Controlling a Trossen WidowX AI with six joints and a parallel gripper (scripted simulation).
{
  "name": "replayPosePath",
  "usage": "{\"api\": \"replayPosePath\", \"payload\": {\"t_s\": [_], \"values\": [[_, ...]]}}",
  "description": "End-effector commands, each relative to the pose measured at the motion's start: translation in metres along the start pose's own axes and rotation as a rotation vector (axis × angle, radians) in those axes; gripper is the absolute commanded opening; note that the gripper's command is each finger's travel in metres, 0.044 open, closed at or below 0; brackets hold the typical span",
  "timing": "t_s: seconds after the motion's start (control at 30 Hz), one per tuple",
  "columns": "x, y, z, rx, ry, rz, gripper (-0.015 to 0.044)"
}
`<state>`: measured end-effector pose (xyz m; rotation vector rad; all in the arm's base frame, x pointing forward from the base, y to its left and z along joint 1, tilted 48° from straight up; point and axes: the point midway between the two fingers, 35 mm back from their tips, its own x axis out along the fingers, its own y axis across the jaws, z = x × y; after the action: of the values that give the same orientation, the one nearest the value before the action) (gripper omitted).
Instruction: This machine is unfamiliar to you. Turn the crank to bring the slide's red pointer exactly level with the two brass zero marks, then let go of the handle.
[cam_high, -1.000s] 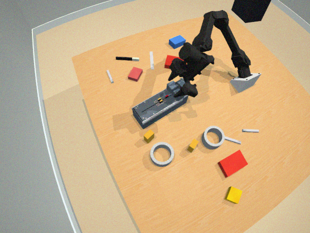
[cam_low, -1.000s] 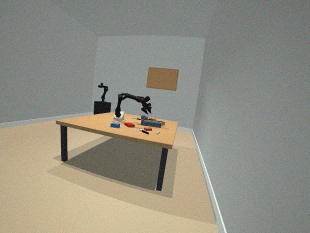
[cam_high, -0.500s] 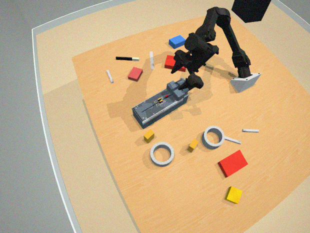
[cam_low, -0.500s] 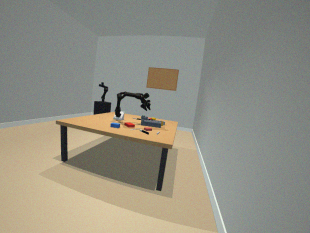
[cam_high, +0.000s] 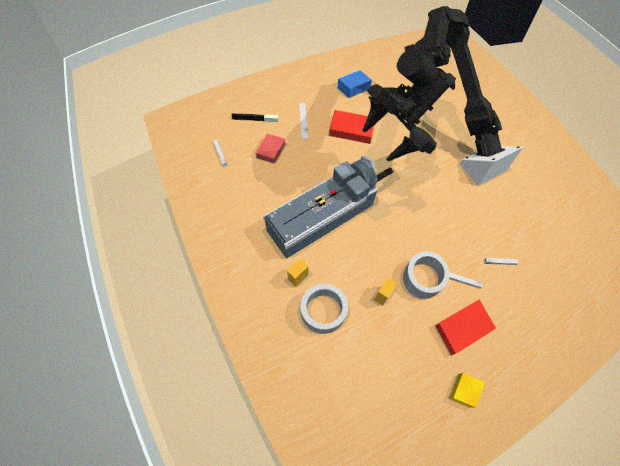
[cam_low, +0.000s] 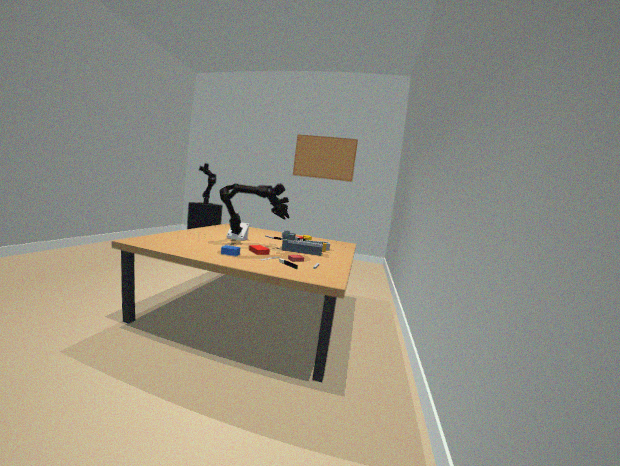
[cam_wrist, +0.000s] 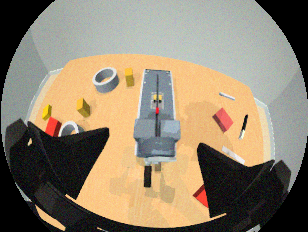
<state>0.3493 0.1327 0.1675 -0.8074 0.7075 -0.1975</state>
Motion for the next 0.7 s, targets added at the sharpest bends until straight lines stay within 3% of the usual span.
{"api": "replayPosePath", "payload": {"t_s": [0.0,0.27,0.67], "values": [[-0.011,0.0,-0.018,-0.061,-0.02,0.037,0.044],[-0.017,0.0,-0.032,-0.104,-0.036,0.06,0.044],[0.02,0.001,-0.06,-0.101,-0.03,0.066,0.044]]}}
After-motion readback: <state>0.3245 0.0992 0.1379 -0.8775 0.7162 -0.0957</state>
